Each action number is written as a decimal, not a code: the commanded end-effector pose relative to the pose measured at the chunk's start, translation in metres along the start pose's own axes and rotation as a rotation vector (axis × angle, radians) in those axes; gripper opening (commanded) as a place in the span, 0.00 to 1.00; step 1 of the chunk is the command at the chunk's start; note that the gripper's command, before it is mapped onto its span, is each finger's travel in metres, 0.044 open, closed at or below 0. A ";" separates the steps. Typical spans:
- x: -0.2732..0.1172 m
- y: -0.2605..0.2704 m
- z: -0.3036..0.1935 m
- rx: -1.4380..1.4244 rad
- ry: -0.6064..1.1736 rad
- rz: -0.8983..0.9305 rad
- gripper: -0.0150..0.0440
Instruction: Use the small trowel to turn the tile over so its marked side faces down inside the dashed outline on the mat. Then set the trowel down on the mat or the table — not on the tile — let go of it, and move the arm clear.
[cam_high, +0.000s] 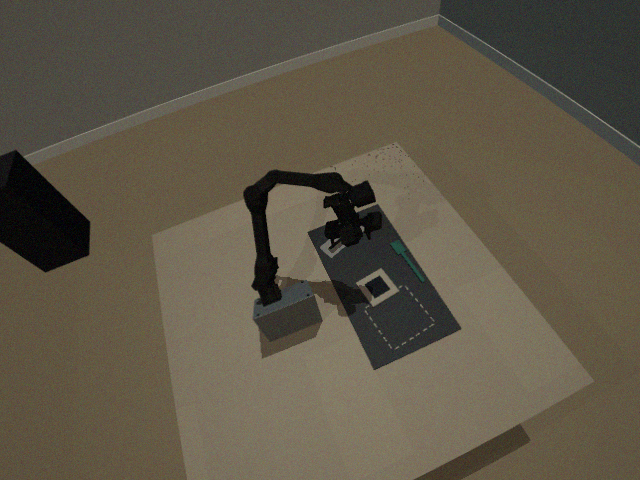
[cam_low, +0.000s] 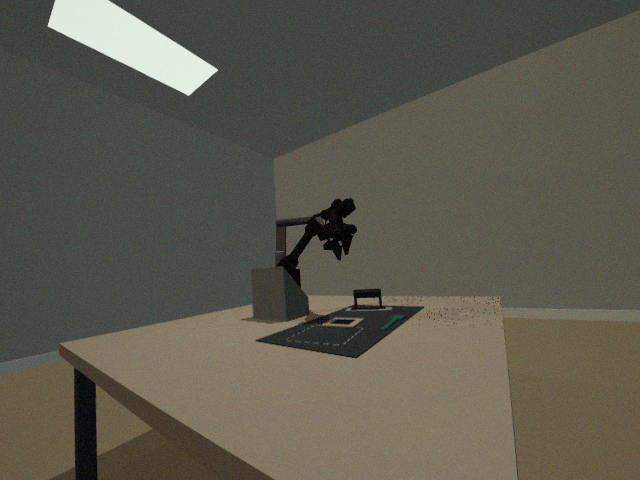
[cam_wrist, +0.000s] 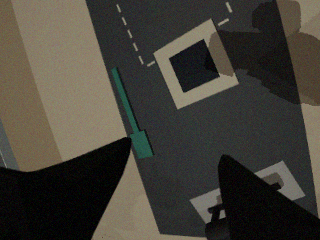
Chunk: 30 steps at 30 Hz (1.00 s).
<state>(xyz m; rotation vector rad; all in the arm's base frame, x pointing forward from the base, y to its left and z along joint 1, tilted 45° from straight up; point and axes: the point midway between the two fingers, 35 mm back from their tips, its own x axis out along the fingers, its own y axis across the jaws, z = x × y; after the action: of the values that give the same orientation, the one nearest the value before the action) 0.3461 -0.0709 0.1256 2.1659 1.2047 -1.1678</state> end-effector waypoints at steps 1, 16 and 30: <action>0.014 -0.009 -0.032 0.057 0.018 -0.035 0.71; 0.053 -0.057 -0.123 0.393 0.029 -0.195 0.71; 0.076 -0.115 -0.184 0.712 -0.039 -0.357 0.71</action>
<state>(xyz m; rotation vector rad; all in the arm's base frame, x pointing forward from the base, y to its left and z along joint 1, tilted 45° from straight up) 0.3611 0.1461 0.1729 2.4367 1.3405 -1.9654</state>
